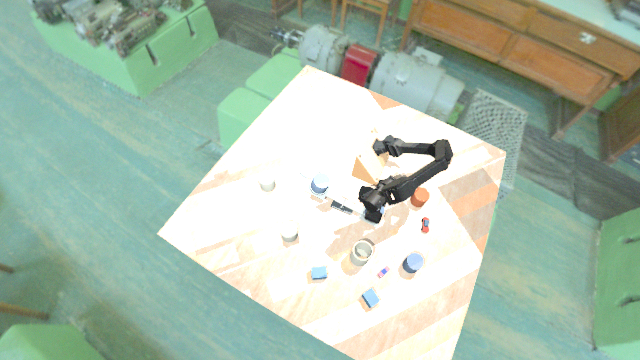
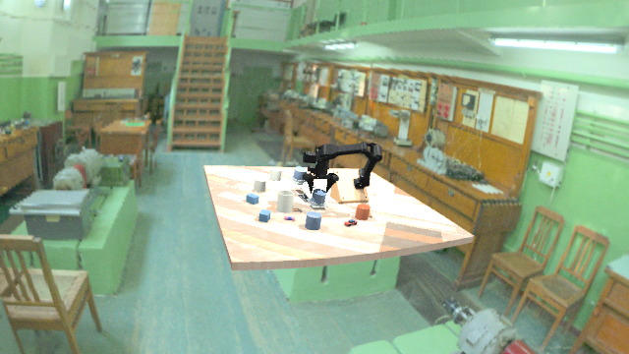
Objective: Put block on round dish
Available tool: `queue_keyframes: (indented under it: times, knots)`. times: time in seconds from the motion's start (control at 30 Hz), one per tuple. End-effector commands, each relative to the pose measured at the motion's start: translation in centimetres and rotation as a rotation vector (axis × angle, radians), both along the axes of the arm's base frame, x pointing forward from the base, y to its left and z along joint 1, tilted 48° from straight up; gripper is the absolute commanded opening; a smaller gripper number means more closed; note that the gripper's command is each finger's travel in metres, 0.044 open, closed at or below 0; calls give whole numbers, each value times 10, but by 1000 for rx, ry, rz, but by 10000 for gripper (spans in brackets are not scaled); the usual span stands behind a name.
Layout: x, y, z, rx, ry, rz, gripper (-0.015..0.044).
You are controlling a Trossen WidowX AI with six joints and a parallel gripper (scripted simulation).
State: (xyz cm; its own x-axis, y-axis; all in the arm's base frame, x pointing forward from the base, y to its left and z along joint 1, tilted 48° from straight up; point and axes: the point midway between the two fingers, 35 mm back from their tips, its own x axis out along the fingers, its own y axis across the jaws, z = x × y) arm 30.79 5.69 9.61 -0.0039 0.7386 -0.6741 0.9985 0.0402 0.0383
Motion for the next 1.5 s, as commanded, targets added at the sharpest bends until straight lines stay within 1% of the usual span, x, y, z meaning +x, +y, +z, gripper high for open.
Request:
queue_keyframes:
  times: [0.0,0.67,0.77,1.03,1.4,1.43,1.47]
  knots:
    - [-1,5,-4,4,3,-1,440]
    - [-3,28,-23,9,4,-1,440]
    - [-3,28,-23,9,4,-1,361]
    - [-3,28,-23,9,4,-1,308]
    - [0,20,-17,5,2,-5,19]
    - [0,20,-16,5,2,-5,0]
    - [0,19,-16,5,1,-5,0]
